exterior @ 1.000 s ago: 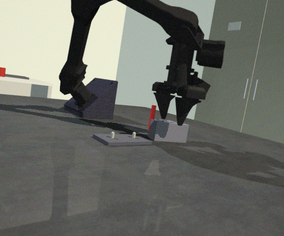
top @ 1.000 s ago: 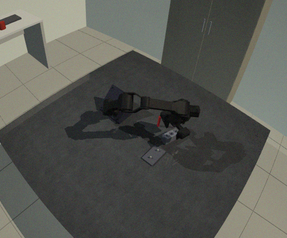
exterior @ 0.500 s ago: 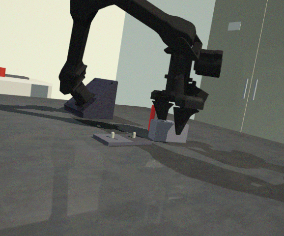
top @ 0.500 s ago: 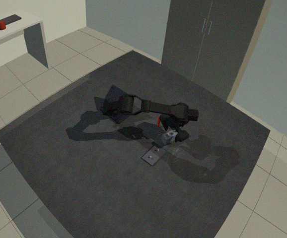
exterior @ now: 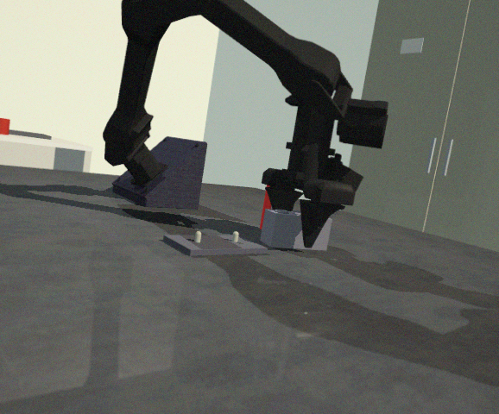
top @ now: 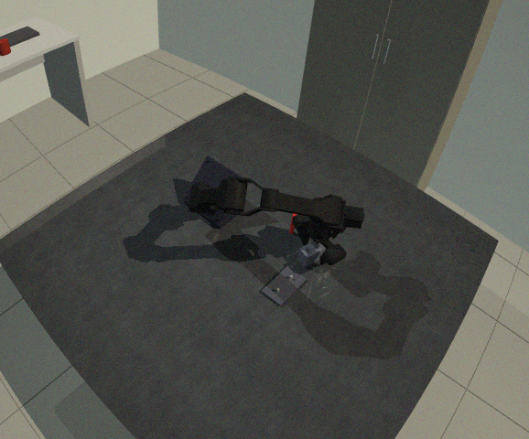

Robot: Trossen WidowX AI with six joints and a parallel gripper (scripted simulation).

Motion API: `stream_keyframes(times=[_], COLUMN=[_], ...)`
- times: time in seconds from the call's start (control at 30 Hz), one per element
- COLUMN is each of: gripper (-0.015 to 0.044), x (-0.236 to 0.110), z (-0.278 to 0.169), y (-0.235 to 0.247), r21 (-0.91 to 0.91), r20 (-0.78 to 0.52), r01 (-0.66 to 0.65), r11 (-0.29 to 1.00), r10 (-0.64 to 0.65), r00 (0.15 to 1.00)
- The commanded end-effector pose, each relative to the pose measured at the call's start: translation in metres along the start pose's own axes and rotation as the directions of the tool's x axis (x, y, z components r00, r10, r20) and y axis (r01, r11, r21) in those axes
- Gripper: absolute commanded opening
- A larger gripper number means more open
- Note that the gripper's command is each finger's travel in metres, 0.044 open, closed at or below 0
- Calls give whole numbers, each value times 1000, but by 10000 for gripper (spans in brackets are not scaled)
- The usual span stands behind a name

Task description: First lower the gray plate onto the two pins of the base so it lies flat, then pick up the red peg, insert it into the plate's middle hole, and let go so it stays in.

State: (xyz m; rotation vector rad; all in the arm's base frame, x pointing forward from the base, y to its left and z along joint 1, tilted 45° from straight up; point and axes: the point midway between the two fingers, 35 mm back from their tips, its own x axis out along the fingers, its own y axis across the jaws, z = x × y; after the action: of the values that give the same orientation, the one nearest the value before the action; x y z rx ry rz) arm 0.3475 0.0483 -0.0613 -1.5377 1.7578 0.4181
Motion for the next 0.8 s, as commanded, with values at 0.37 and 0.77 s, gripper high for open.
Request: stream_keyframes(times=[0.37,0.77], gripper=[92,0], x=[1,-1], z=[0,0], y=[0,-1], r21=[-4,5], r20=[-3,5], r01=[3,5], r11=[1000,1000], r10=[-3,-5], r00=[1000,1000])
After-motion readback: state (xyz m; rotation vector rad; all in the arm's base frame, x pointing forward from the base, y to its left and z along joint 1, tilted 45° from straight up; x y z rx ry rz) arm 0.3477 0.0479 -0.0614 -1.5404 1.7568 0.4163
